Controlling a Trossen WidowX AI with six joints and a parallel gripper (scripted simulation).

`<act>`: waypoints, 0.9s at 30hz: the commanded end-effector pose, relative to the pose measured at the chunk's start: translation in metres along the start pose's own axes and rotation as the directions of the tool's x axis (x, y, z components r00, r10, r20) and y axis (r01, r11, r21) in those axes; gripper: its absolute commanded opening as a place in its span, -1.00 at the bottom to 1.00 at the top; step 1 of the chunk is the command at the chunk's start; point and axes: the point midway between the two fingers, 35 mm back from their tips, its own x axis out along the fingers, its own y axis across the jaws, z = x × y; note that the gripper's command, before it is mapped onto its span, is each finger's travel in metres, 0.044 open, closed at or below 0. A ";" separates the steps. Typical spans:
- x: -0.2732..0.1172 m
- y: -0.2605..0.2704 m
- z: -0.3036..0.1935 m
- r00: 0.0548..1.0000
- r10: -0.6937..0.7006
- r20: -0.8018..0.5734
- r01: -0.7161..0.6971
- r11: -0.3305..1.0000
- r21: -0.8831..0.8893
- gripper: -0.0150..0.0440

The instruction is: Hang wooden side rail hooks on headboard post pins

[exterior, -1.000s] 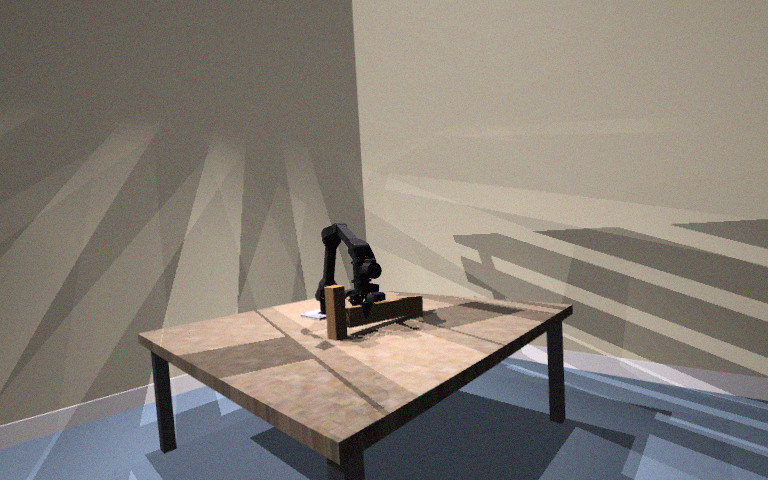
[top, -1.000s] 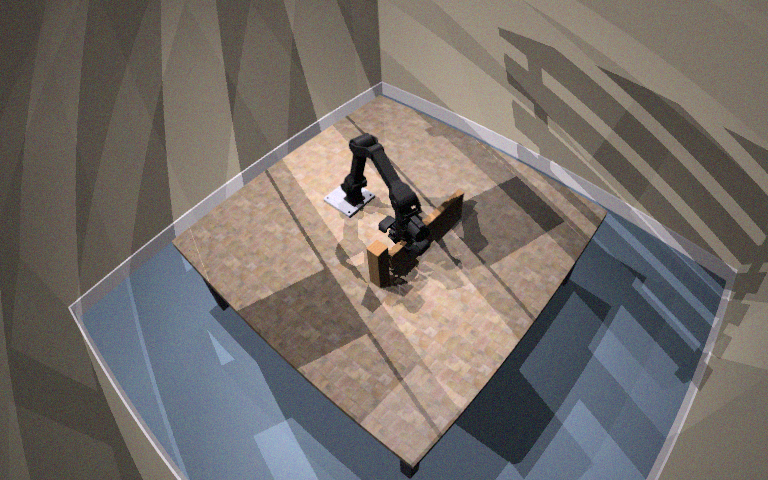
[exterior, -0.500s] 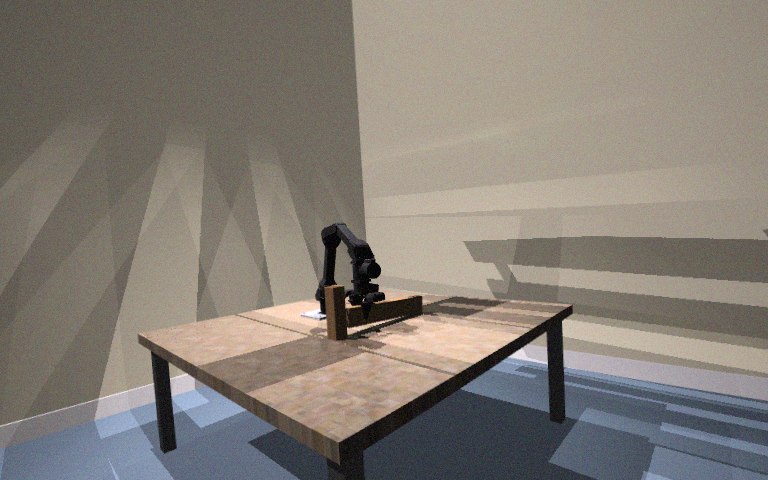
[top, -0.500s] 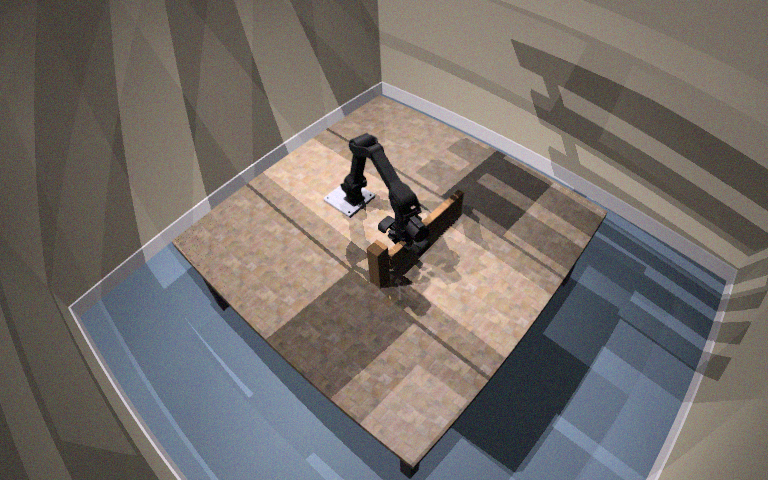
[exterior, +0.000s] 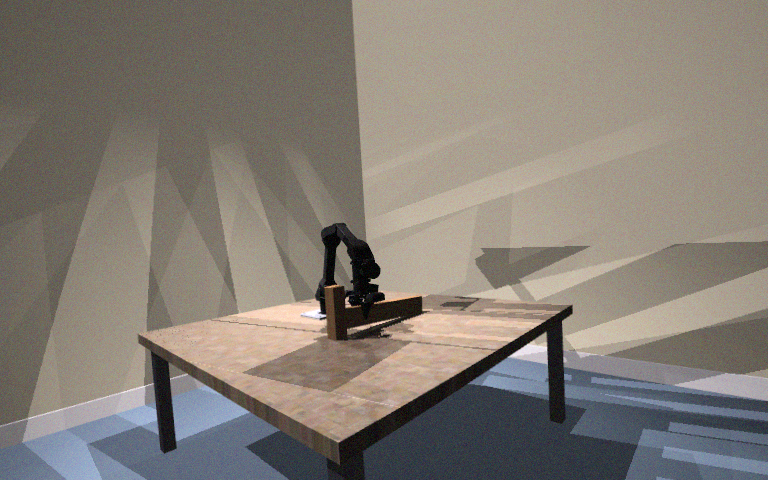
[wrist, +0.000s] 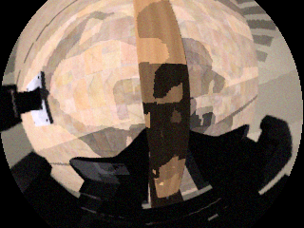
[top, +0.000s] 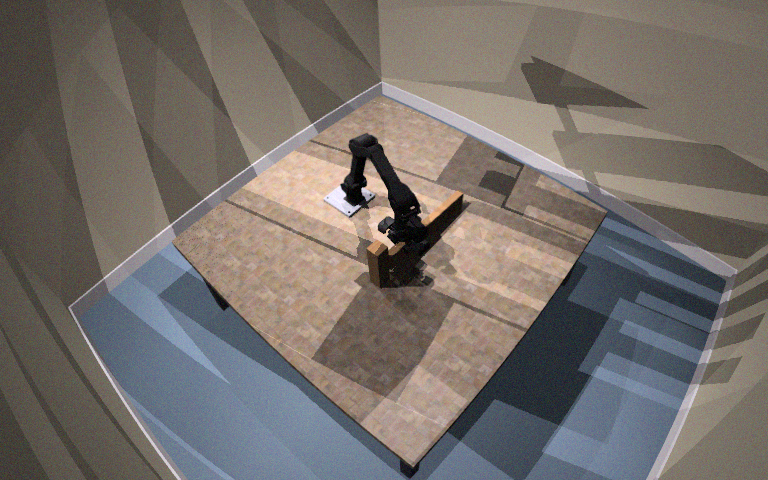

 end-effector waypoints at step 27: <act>-0.003 -0.001 -0.004 1.000 -0.005 -0.005 0.005 1.000 -0.004 -0.49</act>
